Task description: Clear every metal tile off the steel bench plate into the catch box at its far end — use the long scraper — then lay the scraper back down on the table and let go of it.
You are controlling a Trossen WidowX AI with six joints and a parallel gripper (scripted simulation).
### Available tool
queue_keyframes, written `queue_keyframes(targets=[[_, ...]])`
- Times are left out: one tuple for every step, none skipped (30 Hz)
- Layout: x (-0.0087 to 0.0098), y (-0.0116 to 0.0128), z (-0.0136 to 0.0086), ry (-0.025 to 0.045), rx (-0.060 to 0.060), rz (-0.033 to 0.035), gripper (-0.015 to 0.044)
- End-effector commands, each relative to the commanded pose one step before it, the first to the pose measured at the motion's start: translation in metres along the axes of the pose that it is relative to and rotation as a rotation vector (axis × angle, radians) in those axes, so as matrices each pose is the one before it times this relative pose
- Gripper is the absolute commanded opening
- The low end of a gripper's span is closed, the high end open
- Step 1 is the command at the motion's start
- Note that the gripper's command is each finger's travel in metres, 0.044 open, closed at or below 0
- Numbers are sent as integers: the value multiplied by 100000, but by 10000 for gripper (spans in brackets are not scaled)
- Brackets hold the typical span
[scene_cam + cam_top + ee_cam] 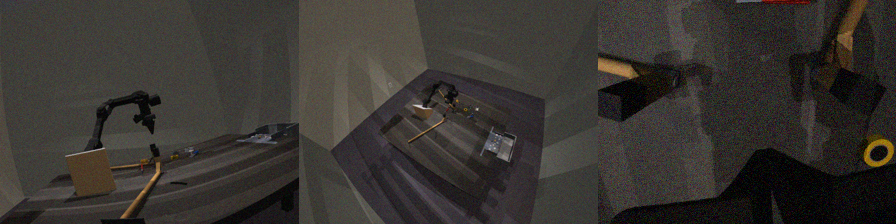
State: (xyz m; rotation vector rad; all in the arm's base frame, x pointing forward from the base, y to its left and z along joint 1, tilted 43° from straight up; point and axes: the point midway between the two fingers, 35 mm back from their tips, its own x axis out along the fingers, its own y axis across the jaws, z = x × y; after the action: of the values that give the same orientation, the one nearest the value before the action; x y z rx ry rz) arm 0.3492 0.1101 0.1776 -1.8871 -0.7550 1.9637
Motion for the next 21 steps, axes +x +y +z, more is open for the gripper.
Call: queue_keyframes(targets=[[691,-607,225,-1729,3603,-4404,0],[201,-196,75,-543,995,-1278,0],[201,-193,77,-554,1003,-1271,0],[201,-189,79,-566,1012,-1264,0],[201,-185,81,-577,1020,-1257,0],[201,-182,83,-588,1028,-1250,0],[201,-178,85,-599,1036,-1242,0],[167,-145,72,-506,868,-1027,0],[101,-86,44,-307,523,-614,0],[34,-28,15,-103,175,-204,0],[0,0,0,0,0,0,0],[5,0,-1,0,-261,1,0],[9,0,-2,0,-522,1,0],[14,0,-3,0,-781,2,0],[18,0,-3,0,-1041,3,0],[23,0,-4,0,-1300,3,0],[26,0,-5,0,-1498,4,0],[27,0,-5,0,-1563,4,0],[27,0,-5,0,-1568,4,0],[27,0,-5,0,-1568,4,0],[27,1,-5,0,-1568,4,0]])
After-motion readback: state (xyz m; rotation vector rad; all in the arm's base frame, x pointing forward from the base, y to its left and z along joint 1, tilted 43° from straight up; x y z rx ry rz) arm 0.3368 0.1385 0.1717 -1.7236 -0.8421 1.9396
